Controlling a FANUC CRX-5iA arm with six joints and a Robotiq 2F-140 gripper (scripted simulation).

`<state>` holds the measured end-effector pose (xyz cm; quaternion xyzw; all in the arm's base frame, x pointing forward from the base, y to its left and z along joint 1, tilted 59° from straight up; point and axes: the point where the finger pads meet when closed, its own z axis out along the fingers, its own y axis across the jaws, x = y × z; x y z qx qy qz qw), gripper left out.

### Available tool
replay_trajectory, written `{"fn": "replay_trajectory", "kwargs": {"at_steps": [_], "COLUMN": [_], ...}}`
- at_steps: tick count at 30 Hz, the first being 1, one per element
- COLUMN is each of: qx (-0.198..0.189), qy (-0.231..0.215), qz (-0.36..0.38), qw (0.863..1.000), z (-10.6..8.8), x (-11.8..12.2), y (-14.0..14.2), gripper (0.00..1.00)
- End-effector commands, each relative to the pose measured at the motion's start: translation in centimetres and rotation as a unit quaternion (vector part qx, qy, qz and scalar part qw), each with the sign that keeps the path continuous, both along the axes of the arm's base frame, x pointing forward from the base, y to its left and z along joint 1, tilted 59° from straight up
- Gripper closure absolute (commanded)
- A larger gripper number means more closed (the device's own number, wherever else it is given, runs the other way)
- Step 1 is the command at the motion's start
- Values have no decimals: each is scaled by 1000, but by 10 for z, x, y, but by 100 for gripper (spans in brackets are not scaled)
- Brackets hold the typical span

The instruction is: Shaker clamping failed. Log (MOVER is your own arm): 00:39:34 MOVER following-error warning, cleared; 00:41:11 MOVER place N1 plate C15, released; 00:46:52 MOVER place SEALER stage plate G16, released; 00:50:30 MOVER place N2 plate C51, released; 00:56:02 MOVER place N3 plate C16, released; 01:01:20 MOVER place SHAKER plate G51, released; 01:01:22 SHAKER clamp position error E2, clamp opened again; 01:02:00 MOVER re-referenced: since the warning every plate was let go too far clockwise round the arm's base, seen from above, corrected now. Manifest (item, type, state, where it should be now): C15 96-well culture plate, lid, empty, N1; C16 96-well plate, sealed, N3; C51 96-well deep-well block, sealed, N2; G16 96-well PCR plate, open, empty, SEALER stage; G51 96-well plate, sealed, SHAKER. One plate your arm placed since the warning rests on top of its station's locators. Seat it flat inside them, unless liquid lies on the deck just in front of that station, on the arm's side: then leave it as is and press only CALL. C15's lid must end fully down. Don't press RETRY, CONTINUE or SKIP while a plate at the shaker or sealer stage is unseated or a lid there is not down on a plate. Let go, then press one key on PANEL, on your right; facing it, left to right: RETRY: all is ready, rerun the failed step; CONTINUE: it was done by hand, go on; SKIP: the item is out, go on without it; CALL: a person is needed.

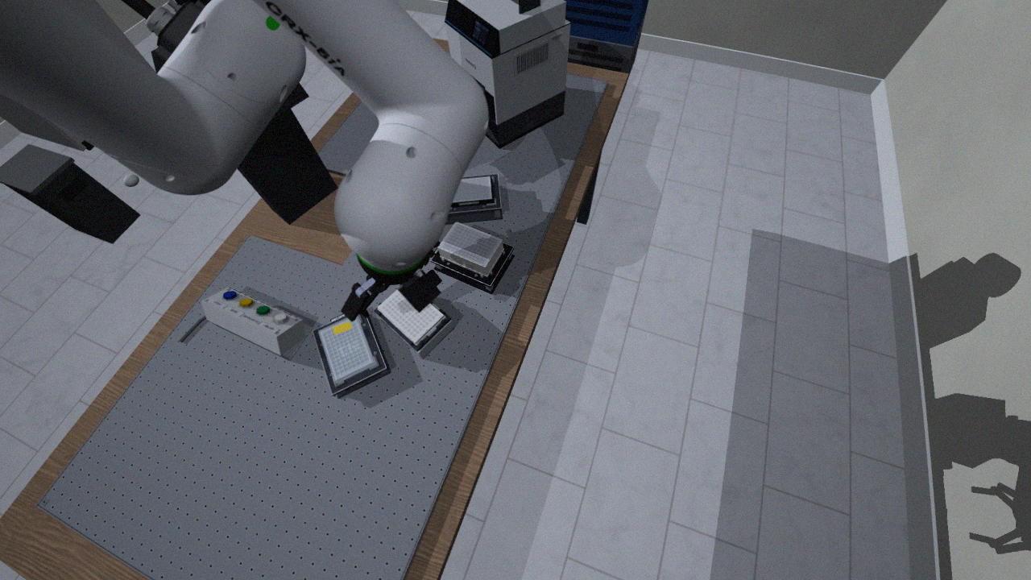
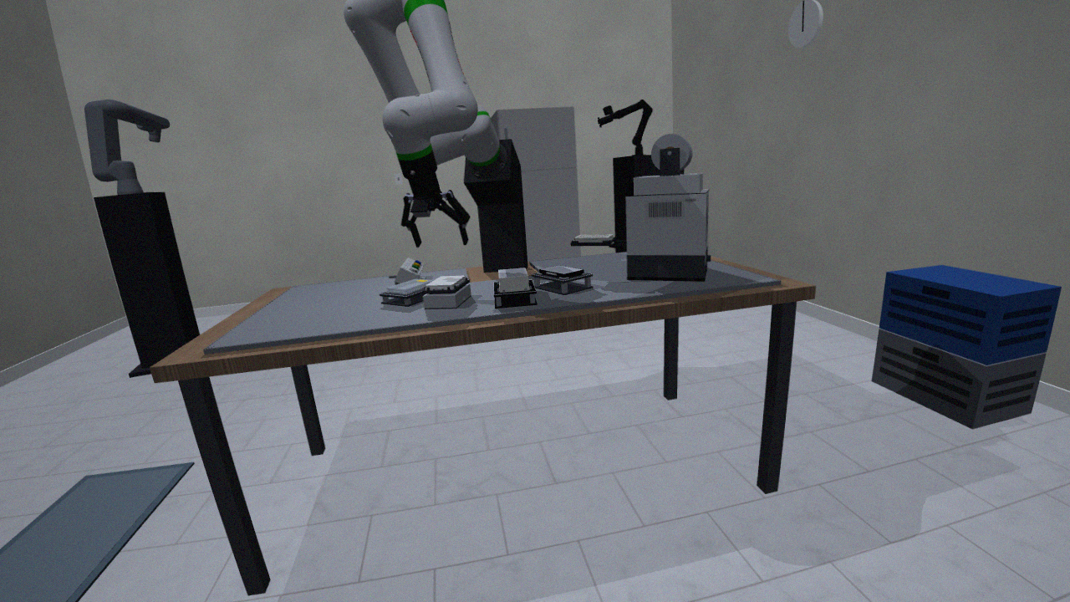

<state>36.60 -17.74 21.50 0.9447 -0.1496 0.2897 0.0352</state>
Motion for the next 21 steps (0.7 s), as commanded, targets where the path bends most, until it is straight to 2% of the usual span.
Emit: {"fn": "replay_trajectory", "kwargs": {"at_steps": [1,3,4,6,13,21], "qx": [0,0,-8,-8,-66,-131], "qy": [-1,-1,2,2,19,39], "qz": [0,0,5,5,41,82], "qw": [1000,1000,1000,1000,997,987], "z": [4,4,2,2,-15,-34], "x": [-5,-5,-6,-6,-7,-8], "y": [1,2,6,6,37,72], "gripper": [0,0,90,90,90,90]}}
